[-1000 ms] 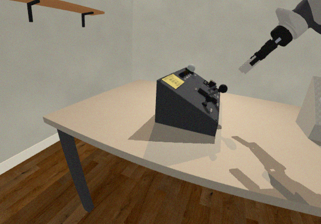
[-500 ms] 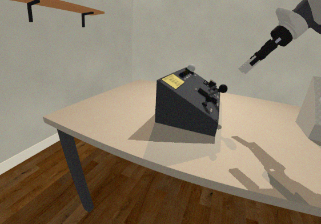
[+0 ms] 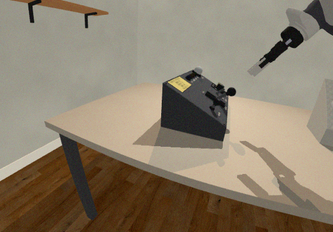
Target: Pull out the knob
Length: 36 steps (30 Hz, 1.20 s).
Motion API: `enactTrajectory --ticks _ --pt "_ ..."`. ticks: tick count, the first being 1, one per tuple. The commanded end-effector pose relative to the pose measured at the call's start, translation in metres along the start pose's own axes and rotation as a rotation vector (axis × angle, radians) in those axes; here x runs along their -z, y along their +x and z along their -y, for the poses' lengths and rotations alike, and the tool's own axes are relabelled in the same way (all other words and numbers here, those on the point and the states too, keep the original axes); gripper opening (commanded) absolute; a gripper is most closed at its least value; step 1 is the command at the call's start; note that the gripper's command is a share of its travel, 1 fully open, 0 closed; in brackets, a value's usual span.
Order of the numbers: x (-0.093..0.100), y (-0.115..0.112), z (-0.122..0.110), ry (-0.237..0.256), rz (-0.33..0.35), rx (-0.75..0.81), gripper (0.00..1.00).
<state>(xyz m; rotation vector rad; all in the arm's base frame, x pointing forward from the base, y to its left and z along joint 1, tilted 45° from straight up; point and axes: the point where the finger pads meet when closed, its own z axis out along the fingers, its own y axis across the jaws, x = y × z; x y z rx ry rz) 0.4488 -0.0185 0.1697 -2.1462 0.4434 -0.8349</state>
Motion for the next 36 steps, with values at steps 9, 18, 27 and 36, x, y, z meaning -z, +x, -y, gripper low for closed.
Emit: enactTrajectory --ticks 9,18,27,36 --pt "0.000 -0.001 0.000 0.001 0.000 0.004 1.00" --pt "0.007 0.019 -0.001 0.023 -0.019 0.018 1.00" --pt "0.043 0.082 -0.051 0.080 -0.081 0.048 1.00" --pt "0.069 0.080 -0.154 0.052 -0.061 0.030 1.00"
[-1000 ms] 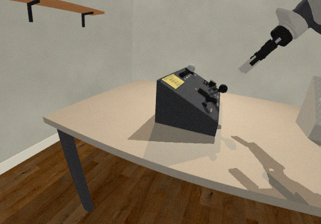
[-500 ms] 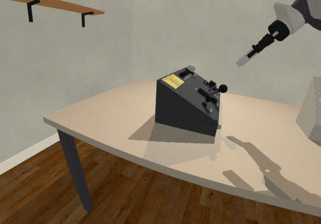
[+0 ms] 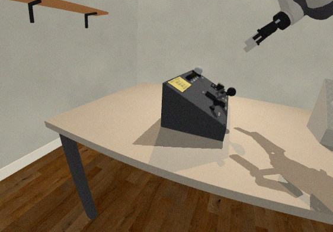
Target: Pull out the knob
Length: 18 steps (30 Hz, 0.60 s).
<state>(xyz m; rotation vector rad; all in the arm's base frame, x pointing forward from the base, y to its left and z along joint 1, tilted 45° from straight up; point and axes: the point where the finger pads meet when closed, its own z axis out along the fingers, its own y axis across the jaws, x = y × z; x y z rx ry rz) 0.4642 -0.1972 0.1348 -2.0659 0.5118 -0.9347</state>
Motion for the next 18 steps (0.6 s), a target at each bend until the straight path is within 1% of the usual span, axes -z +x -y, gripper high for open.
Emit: enactTrajectory --ticks 1,3,5,8,11,18 --pt "0.006 -0.018 -0.028 0.013 0.054 0.056 1.00" --pt "0.012 -0.027 -0.054 -0.003 0.071 0.048 1.00" --pt "0.017 -0.035 -0.073 -0.017 0.087 0.042 1.00" --pt "0.022 -0.043 -0.090 -0.029 0.102 0.037 1.00" --pt "0.023 -0.046 -0.094 -0.033 0.106 0.036 1.00" --pt "0.023 -0.046 -0.094 -0.033 0.106 0.036 1.00"
